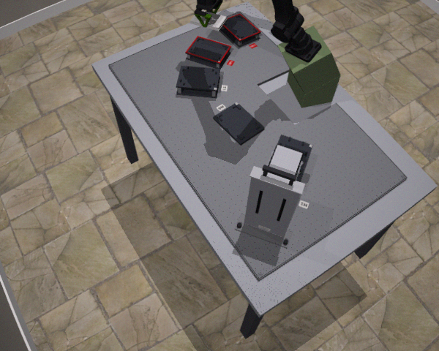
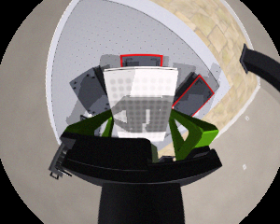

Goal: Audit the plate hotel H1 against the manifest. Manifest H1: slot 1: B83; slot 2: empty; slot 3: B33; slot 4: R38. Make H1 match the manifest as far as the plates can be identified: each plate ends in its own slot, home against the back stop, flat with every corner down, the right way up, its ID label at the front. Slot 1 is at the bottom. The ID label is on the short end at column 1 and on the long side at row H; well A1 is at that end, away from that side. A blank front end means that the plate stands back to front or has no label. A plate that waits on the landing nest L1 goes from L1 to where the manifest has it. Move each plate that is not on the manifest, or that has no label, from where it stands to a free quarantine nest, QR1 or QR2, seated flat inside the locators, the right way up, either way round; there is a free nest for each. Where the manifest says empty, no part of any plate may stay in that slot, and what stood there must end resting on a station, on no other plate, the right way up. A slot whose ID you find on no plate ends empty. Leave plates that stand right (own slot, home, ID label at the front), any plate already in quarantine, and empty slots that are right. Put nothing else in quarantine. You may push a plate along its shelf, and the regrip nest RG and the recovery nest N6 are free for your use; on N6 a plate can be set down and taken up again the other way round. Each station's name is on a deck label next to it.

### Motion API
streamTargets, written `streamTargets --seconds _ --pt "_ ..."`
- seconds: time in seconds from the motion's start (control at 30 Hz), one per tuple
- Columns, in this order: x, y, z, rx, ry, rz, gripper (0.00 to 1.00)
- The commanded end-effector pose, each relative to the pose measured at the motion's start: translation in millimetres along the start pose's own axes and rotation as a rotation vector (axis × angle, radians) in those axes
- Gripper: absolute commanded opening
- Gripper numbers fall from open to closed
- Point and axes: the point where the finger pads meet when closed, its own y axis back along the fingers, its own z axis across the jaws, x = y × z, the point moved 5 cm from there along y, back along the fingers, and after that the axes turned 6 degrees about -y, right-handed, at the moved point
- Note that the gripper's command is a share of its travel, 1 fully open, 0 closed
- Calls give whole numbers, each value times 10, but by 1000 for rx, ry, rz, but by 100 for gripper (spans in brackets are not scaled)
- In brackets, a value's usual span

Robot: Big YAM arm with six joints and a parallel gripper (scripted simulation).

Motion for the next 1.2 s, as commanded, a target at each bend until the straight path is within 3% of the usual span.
streamTargets --seconds 0.0,0.17,0.27,0.33,1.17 --pt "-61 -91 24 0 -6 -12 86" --pt "-65 -225 24 0 -6 -12 86" --pt "-147 -198 25 2 -1 -31 86" --pt "-50 -313 23 -1 -7 -9 86" --pt "-81 -886 31 -2 -4 -16 86"
